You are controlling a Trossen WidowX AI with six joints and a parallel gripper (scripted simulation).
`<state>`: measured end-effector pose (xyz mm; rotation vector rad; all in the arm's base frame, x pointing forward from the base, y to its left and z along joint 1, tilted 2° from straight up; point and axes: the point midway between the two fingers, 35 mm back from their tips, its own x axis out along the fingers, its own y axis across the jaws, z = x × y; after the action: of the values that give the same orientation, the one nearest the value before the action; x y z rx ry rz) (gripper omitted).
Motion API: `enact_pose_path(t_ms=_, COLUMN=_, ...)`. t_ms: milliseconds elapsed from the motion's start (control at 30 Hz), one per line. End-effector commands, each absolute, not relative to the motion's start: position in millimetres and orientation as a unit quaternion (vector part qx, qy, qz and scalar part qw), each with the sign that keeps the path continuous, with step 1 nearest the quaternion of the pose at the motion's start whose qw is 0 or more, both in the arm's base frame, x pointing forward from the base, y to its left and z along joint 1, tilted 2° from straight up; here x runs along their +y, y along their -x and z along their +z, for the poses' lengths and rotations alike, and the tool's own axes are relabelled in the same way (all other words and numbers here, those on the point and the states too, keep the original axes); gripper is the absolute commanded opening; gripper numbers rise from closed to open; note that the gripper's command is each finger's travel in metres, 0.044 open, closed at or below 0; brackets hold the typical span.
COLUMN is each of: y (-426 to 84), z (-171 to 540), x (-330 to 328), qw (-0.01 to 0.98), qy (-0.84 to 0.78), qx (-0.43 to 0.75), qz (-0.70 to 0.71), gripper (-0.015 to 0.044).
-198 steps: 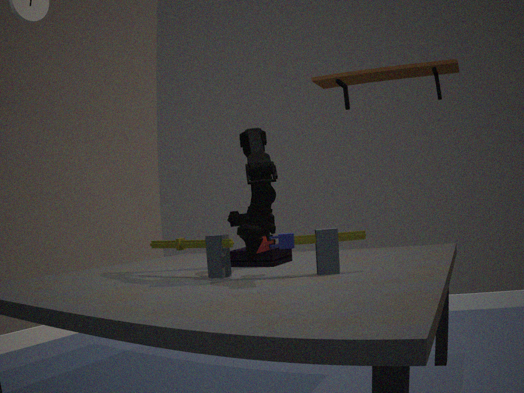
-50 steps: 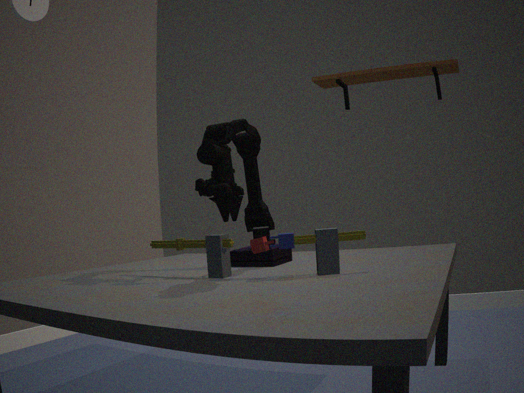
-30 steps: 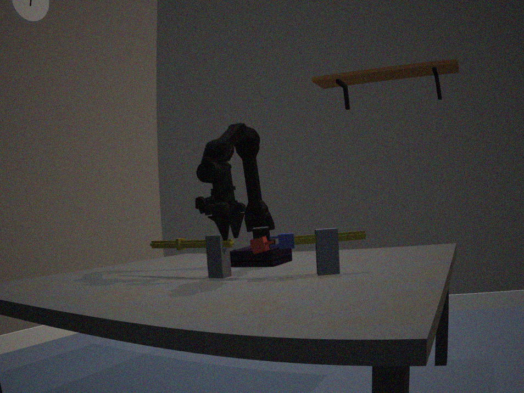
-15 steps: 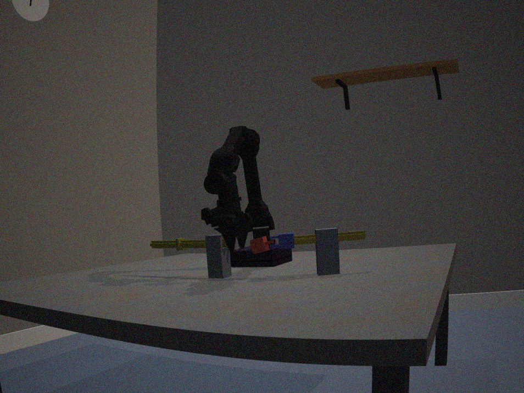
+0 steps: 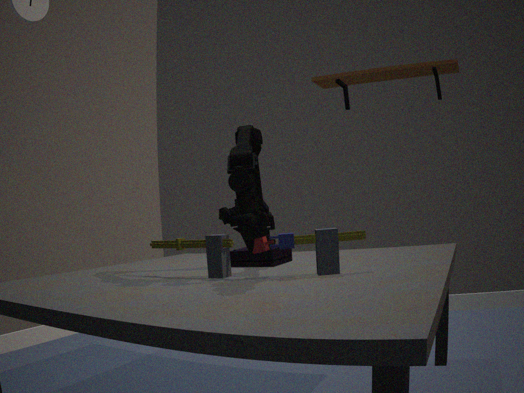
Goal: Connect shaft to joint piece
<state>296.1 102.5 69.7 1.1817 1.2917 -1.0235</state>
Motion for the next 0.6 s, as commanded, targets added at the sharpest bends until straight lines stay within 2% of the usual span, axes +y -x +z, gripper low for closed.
enact_pose_path(t_ms=0, y=-296, z=66, x=105, qw=0.527, qy=-0.496, qx=0.539, qz=-0.431, gripper=0.044)
enact_pose_path(t_ms=567, y=-297, z=40, x=107, qw=0.527, qy=-0.496, qx=0.539, qz=-0.431, gripper=0.044)
